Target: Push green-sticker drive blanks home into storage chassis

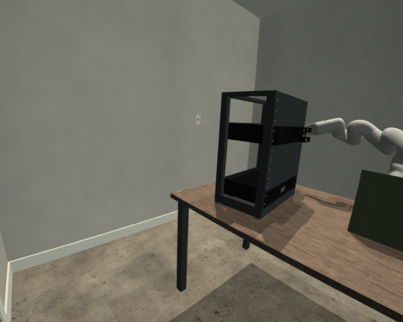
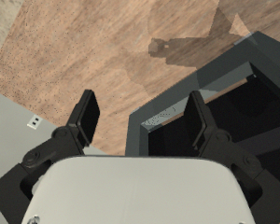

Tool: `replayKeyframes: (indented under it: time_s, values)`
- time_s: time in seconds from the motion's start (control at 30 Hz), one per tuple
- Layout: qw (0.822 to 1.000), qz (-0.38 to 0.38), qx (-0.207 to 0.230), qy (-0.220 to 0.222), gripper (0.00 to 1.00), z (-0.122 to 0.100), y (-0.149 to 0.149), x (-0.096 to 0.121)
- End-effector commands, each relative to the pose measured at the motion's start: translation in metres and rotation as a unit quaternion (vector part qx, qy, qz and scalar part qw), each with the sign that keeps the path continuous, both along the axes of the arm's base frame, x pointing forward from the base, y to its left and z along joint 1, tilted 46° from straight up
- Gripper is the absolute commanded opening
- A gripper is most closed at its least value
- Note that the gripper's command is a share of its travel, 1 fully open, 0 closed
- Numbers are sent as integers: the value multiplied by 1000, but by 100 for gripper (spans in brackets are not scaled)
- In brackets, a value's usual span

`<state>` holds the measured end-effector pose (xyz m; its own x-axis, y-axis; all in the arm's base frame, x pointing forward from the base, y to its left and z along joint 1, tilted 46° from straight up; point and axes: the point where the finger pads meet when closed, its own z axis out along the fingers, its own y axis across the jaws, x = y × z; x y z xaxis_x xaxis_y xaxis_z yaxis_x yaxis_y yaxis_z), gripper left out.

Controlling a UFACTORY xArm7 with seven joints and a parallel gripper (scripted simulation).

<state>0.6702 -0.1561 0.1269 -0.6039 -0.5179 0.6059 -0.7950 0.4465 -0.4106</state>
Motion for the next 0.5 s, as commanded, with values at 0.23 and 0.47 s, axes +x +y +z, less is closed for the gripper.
replayKeyframes:
  time_s: [0.23, 0.47]
  values:
    - [1000, 2, 1, -2, 100, 2, 2, 1]
    - [1000, 2, 0, -2, 100, 3, 2, -5]
